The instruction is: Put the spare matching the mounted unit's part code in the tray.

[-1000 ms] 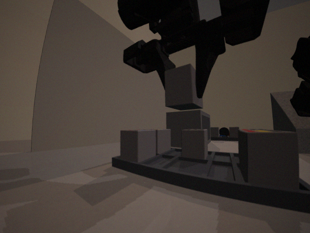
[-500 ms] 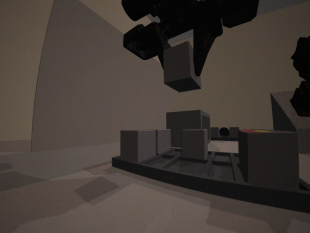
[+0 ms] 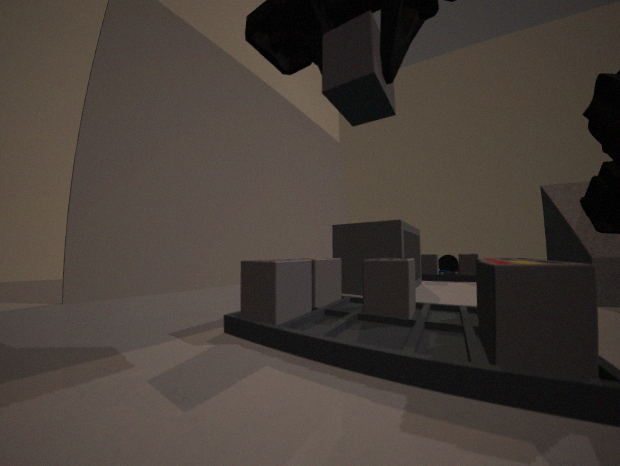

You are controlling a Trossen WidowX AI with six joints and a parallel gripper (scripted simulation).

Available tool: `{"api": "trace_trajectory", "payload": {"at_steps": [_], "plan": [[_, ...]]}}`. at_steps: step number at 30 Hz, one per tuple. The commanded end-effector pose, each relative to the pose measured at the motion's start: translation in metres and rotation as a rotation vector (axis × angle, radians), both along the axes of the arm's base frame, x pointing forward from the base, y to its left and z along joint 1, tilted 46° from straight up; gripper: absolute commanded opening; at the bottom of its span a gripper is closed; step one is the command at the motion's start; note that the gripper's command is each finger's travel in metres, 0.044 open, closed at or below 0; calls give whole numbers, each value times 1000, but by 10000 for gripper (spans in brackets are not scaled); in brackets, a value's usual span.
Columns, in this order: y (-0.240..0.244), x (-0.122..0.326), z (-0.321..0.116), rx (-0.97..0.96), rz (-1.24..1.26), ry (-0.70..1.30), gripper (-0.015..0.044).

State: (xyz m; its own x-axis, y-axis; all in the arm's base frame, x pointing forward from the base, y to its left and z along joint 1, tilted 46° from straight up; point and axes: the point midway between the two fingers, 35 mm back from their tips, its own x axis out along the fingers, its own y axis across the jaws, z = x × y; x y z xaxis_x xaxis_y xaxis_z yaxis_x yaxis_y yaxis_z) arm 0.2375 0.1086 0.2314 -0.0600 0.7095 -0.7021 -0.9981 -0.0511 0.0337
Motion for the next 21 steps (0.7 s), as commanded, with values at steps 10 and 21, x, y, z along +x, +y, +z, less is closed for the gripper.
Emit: {"api": "trace_trajectory", "payload": {"at_steps": [10, 21], "plan": [[-37, 49, -21, -27, -49, -3, 0], [-79, 93, -56, -44, -96, 2, 0]]}}
